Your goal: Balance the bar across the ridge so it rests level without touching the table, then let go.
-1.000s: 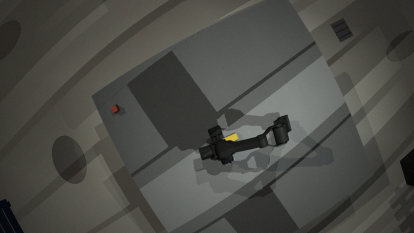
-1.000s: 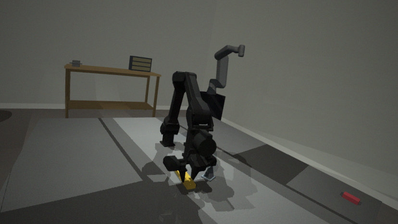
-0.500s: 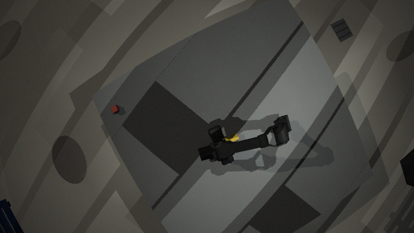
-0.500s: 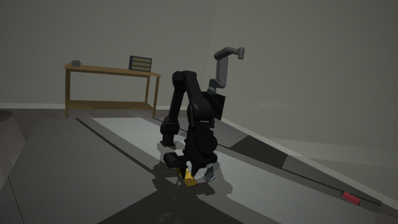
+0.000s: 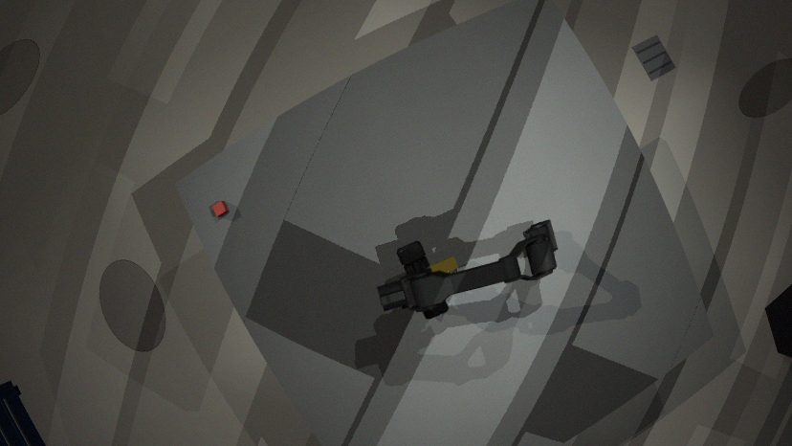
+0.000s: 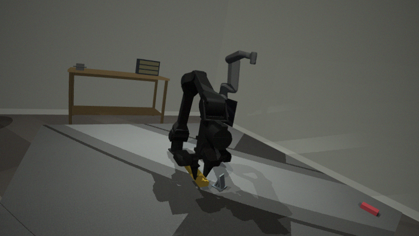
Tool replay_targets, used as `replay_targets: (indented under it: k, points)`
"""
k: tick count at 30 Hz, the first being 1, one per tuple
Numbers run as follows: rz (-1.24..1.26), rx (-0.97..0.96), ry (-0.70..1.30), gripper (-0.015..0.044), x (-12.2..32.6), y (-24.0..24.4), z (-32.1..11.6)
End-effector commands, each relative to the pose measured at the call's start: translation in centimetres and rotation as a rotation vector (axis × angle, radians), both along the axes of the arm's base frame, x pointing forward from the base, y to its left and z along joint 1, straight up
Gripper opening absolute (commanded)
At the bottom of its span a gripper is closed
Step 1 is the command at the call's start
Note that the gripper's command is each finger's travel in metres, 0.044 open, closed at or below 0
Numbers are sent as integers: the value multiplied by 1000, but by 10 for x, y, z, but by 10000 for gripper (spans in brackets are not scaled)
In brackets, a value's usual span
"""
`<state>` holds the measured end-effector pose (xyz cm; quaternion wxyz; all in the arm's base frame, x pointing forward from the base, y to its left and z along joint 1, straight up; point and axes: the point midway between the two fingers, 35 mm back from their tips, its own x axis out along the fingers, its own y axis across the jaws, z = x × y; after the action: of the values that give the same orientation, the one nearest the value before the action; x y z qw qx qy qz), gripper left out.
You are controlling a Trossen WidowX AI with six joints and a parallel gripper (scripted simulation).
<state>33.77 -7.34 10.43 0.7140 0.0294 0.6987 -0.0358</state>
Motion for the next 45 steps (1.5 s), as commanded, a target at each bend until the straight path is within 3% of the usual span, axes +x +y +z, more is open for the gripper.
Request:
replay_targets:
  k: [1,18,45]
  points:
    - [2,0,-17,0,2,0,14]
    - [16,2,-15,0,-3,4,49]
    - [447,-1,-16,0,20,101,52]
